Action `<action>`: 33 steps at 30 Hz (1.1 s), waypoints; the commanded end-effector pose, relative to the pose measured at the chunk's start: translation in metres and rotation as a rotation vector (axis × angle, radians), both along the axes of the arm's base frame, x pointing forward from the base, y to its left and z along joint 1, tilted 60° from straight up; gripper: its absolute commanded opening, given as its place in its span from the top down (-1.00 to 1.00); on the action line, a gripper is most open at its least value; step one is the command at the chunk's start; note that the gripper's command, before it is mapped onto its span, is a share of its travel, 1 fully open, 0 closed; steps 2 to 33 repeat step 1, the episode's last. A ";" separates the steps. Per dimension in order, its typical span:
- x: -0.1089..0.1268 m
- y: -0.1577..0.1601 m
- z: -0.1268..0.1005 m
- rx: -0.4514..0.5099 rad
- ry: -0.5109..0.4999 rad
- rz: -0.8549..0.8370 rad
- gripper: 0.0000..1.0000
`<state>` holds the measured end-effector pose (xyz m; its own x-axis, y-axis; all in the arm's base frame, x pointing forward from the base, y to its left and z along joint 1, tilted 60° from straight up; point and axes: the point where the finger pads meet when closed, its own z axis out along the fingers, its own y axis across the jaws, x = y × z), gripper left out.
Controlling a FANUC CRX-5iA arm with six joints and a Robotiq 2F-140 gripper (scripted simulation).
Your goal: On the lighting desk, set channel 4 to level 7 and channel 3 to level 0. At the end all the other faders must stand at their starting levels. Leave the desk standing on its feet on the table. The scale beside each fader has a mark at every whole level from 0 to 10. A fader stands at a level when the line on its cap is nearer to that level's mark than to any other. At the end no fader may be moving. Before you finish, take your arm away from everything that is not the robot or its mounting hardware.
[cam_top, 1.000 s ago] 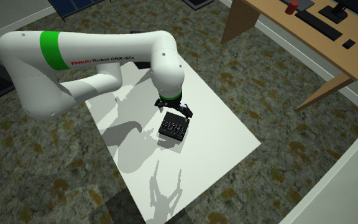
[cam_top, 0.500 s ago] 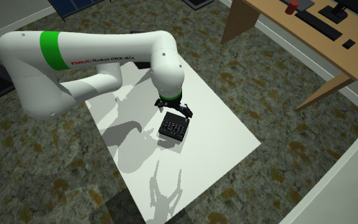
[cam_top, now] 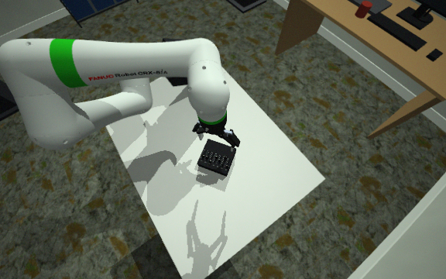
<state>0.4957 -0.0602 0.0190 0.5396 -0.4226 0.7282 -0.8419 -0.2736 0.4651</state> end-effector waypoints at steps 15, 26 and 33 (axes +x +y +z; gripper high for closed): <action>0.000 0.000 0.000 0.000 0.000 0.000 -1.00; 0.000 0.000 0.000 0.000 0.000 0.000 -1.00; 0.000 0.000 0.000 0.000 0.000 0.000 -1.00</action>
